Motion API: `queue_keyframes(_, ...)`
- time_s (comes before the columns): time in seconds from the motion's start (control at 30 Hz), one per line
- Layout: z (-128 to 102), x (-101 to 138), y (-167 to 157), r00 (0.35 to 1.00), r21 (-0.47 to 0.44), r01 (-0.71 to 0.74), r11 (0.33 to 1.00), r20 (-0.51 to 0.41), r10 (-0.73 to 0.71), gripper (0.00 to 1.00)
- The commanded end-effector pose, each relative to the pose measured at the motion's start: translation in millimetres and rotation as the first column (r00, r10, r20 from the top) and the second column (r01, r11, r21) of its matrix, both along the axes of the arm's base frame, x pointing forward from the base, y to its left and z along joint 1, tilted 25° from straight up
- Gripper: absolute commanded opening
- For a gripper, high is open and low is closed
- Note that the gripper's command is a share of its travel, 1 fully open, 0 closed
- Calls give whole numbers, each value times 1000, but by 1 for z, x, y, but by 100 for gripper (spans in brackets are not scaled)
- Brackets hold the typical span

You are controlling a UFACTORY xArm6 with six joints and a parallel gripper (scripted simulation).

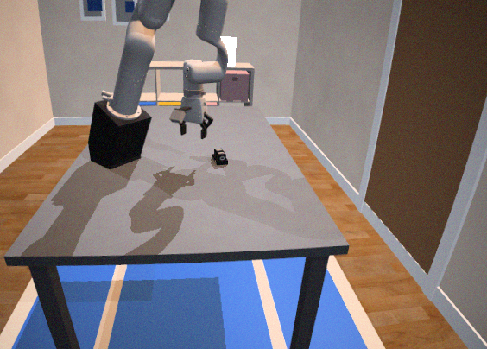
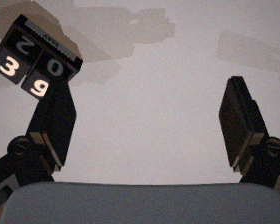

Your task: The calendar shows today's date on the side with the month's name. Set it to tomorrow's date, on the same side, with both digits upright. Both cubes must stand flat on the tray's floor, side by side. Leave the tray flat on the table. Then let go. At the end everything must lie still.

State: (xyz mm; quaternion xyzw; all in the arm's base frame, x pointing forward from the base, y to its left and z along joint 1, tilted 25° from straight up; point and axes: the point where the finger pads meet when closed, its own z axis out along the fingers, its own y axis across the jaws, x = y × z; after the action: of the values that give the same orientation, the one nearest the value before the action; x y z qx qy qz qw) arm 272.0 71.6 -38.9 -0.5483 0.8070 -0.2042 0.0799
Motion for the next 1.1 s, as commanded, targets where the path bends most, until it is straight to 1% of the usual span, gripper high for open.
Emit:
queue_keyframes(0.0,0,0,0,1000,1,-1,1000,1,1,100)
queue_keyframes(0.73,0,1,0,1000,1,-1,1000,1,1,100)
queue_keyframes(0.8,1,4,0,1000,1,-1,1000,1,1,100)
queue_keyframes(0.97,4,22,1,1000,1,-1,1000,1,1,100)
queue_keyframes(1.07,5,25,1,1000,1,-1,1000,1,1,100)
